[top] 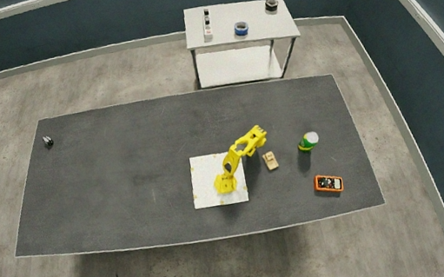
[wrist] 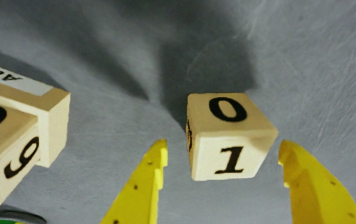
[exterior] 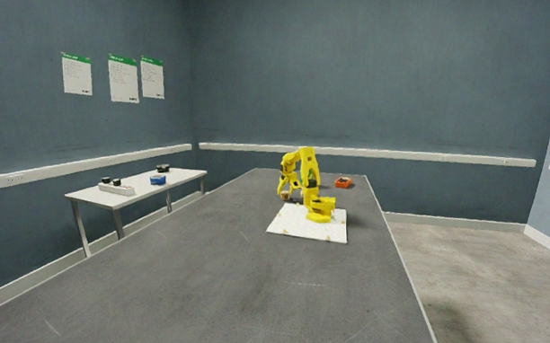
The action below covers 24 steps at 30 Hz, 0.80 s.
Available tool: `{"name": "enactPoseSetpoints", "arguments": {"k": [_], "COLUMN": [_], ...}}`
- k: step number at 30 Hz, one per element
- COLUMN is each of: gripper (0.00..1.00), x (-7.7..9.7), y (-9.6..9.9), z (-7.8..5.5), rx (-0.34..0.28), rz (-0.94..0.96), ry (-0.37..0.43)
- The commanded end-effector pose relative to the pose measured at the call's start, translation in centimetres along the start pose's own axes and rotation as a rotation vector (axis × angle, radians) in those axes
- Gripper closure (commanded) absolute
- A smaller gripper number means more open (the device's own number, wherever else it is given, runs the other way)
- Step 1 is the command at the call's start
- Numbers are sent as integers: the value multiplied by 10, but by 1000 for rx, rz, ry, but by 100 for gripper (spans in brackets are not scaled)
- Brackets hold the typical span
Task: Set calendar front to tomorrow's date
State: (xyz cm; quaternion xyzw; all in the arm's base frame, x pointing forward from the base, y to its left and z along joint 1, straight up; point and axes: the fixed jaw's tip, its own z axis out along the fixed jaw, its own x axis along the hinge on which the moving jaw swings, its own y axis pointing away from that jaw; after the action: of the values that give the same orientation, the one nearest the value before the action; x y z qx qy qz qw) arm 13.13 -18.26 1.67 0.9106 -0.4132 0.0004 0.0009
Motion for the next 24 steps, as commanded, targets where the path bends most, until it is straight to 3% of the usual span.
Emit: {"name": "enactPoseSetpoints", "arguments": {"k": [1,24], "gripper": [65,67], "x": [-3,-3], "y": [-2,-3], "z": [7,9], "rx": [2,2], "rz": [-15,-15], "ry": [-17,-17]}}
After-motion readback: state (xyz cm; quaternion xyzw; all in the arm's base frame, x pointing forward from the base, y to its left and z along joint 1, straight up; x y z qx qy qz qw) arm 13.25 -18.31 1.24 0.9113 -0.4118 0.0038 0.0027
